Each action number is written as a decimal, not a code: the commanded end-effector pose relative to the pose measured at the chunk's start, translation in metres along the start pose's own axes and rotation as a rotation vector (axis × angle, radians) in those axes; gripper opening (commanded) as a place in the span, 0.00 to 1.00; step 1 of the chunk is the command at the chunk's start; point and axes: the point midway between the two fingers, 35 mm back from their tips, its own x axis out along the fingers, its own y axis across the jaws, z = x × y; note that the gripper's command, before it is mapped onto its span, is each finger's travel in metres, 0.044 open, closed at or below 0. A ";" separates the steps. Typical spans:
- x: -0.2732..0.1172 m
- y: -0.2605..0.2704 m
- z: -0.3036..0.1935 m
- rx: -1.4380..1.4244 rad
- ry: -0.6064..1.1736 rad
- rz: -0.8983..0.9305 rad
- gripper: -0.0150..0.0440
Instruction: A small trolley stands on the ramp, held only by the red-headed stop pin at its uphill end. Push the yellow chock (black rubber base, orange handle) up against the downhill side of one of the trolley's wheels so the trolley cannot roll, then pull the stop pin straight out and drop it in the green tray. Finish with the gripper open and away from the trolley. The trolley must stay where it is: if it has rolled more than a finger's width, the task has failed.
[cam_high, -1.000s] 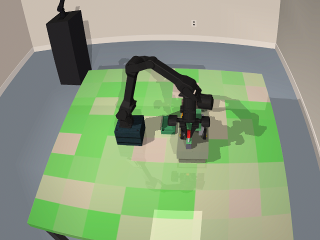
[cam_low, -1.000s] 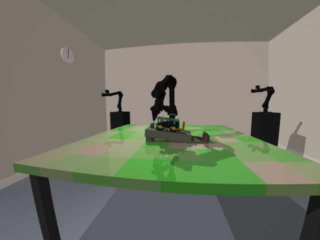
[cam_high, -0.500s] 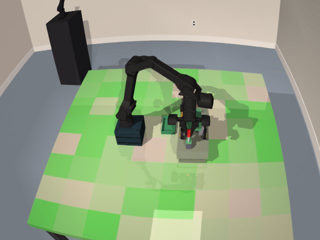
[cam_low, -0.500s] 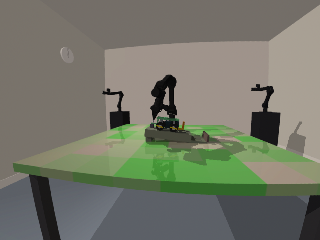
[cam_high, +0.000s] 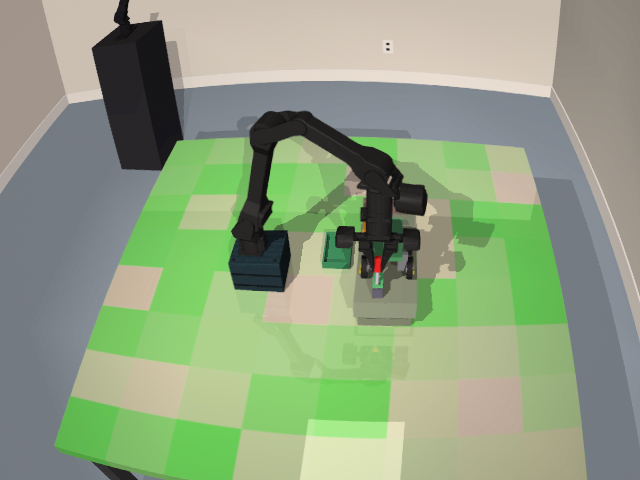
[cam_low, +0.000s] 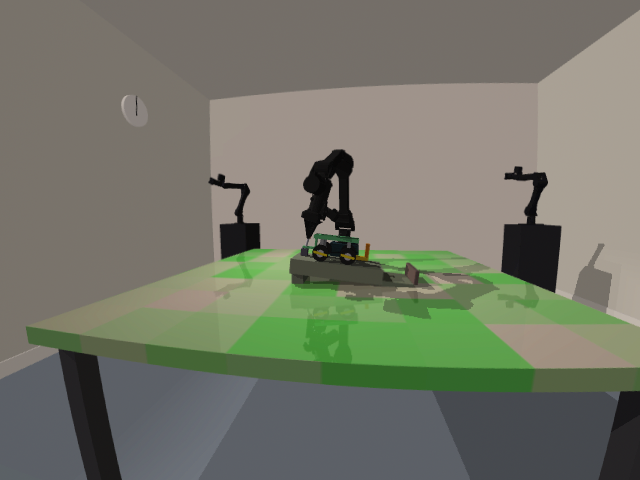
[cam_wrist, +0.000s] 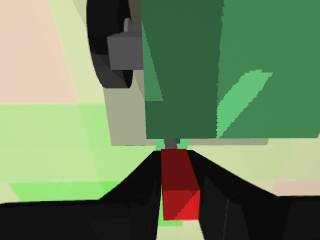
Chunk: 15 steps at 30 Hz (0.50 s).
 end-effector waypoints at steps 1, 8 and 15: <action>-0.006 0.000 -0.001 0.006 0.005 -0.009 0.25; -0.008 0.000 -0.002 0.006 0.005 -0.009 0.25; -0.010 0.000 -0.002 0.006 0.005 -0.009 0.25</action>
